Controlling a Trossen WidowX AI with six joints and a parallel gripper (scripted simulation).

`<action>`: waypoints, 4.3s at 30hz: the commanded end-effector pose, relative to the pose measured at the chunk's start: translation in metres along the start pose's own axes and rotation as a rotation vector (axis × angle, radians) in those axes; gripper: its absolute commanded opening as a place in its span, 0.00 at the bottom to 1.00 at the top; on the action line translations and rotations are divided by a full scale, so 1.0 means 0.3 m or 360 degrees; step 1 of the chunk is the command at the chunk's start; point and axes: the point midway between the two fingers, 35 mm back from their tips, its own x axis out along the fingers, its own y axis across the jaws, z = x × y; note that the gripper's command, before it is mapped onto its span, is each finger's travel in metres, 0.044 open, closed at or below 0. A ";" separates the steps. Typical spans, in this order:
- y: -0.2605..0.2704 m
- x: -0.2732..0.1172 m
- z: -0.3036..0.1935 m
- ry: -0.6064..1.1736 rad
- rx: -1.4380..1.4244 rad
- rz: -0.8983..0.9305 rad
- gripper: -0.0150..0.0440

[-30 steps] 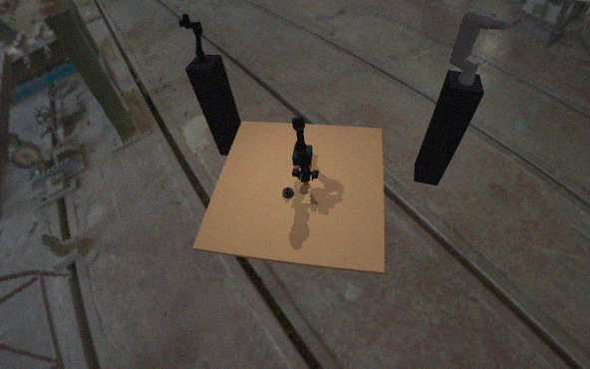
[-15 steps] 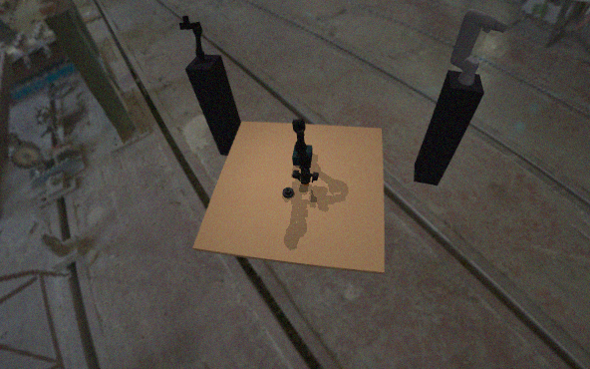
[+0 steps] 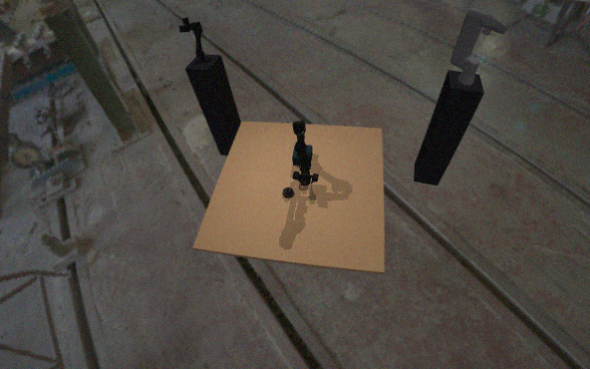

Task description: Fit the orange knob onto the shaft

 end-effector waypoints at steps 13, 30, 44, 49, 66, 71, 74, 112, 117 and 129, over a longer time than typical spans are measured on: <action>-0.002 0.003 0.001 -0.0005 0.0008 -0.0006 0.52; 0.034 -0.312 0.043 -0.0008 0.0008 -0.0004 0.25; 0.017 -0.460 0.041 -0.0008 0.0008 -0.0005 0.25; -0.008 -0.449 0.076 -0.0009 0.0008 -0.0006 0.25; -0.111 -0.407 0.190 -0.0012 0.0008 -0.0011 0.25; -0.147 -0.392 0.221 -0.0014 0.0008 -0.0013 0.25; -0.170 -0.383 0.238 -0.0014 0.0008 -0.0014 0.25; -0.399 -0.216 0.356 -0.0020 0.0007 -0.0023 0.25; -0.399 -0.221 0.354 -0.0020 0.0017 -0.0023 0.25; -0.396 -0.211 0.363 -0.0021 0.0017 -0.0023 0.25</action>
